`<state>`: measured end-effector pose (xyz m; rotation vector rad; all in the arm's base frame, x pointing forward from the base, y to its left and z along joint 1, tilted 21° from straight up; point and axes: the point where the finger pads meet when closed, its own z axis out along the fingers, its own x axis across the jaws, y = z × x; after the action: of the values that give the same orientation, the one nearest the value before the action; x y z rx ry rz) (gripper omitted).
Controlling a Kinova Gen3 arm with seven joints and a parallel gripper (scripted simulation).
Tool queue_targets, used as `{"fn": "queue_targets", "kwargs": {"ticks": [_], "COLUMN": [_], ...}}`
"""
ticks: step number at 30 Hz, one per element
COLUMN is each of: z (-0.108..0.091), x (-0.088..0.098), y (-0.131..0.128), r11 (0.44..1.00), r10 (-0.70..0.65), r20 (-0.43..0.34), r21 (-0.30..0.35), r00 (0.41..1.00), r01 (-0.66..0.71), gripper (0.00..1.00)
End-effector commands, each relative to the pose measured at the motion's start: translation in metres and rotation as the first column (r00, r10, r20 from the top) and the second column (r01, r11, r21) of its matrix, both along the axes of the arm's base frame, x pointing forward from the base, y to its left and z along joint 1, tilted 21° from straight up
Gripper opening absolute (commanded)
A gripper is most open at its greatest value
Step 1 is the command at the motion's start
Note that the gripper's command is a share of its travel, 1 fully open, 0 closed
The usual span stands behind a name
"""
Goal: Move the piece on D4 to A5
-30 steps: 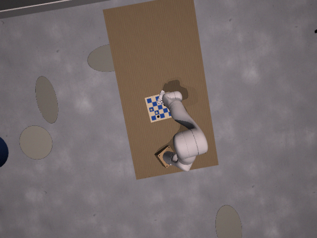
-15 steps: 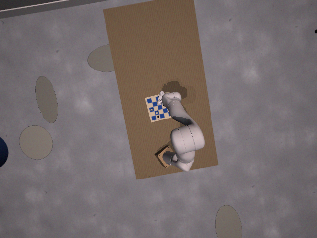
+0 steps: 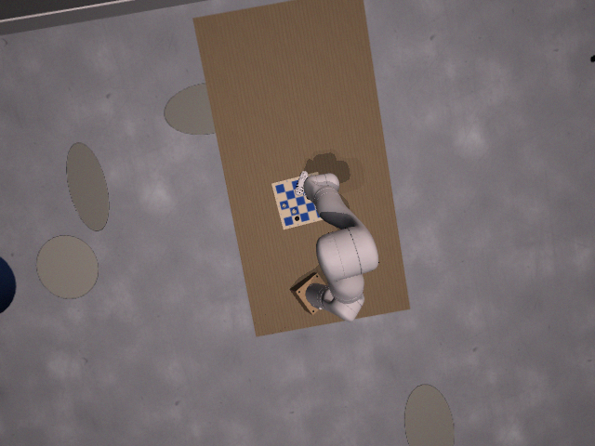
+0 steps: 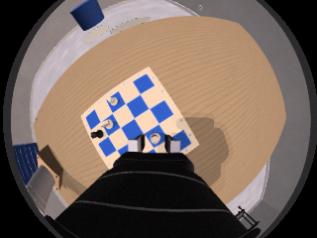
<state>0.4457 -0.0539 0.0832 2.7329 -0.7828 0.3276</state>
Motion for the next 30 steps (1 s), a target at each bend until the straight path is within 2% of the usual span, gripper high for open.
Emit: {"fn": "queue_targets", "kwargs": {"ticks": [1,30], "z": [-0.0023,-0.0046], "x": [-0.0004,-0.0001], "y": [-0.0022,-0.0029], "r11": [1.0,1.0], "r10": [-0.003,-0.003], "r20": [-0.002,-0.002], "r21": [-0.002,-0.002], "r00": [1.0,1.0], "r01": [0.003,0.003], "gripper": [0.73,0.73]}}
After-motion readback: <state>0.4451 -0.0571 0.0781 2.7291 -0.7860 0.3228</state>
